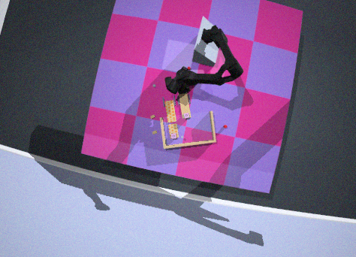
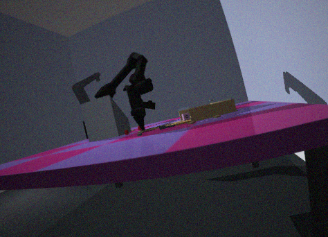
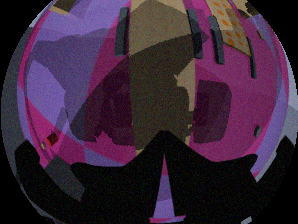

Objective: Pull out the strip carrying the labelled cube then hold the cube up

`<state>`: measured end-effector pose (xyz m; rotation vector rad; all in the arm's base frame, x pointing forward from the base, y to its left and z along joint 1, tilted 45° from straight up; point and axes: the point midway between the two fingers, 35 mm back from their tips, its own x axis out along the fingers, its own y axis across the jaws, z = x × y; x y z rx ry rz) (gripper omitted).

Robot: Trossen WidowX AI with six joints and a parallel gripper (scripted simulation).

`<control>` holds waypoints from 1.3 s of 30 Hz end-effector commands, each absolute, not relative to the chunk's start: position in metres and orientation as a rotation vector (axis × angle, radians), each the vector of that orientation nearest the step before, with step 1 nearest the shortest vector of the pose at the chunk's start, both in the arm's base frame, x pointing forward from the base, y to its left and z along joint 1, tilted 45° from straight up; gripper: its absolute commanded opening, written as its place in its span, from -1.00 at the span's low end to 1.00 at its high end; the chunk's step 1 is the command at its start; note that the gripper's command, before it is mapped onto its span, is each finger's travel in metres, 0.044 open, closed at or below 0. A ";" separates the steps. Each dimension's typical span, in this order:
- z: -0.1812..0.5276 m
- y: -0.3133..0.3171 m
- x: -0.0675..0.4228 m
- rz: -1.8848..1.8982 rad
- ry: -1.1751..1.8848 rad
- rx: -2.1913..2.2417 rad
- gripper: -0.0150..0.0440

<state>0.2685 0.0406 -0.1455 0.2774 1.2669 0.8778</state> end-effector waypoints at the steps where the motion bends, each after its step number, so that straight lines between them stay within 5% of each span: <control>1: -0.153 0.042 0.252 0.884 1.301 0.280 -0.49; 39: -0.165 0.030 0.210 0.883 1.303 0.280 -0.49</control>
